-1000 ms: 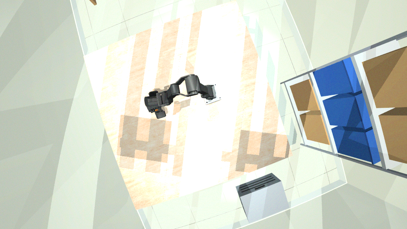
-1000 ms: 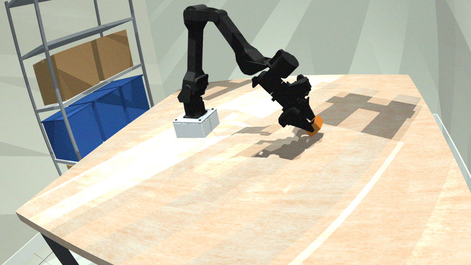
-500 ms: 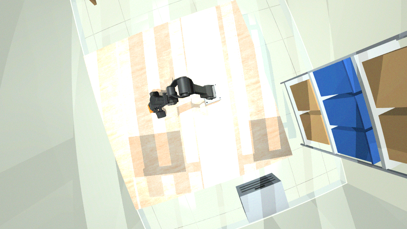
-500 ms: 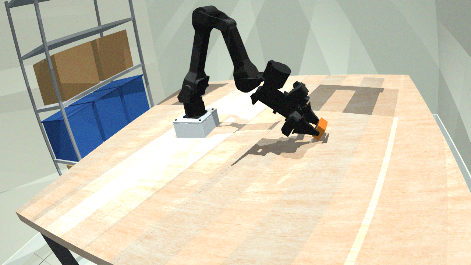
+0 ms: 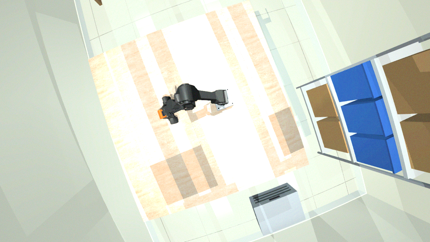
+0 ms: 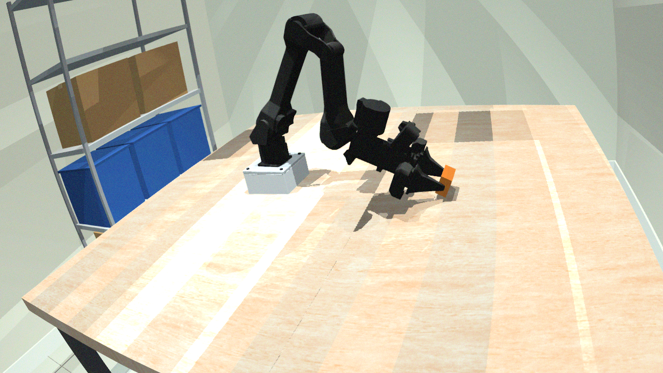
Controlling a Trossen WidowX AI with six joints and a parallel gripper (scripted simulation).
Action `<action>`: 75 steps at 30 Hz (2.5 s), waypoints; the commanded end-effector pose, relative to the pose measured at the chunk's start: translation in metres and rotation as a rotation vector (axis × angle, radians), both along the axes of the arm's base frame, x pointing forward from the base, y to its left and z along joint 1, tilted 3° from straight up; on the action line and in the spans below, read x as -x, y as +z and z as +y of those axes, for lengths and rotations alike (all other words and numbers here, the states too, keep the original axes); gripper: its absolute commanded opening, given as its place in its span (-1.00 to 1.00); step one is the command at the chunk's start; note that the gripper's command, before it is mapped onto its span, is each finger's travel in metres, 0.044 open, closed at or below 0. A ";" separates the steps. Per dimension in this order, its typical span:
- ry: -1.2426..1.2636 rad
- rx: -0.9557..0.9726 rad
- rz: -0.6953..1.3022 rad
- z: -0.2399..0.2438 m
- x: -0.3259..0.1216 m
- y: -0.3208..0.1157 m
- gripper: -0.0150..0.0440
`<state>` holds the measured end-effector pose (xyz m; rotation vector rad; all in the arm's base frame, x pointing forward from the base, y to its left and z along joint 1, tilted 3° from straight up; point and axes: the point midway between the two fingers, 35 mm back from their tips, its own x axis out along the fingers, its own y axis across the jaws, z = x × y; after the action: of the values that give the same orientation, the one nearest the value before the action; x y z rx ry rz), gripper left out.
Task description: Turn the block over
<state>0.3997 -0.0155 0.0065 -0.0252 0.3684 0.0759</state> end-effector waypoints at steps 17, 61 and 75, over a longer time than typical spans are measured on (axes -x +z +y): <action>0.007 -0.011 -0.088 0.001 0.011 0.004 -0.49; 0.007 -0.011 -0.088 0.001 0.011 0.004 1.00; 0.002 -0.006 0.001 0.000 0.000 0.005 1.00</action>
<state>0.3910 -0.0147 0.0056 -0.0148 0.3334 0.0808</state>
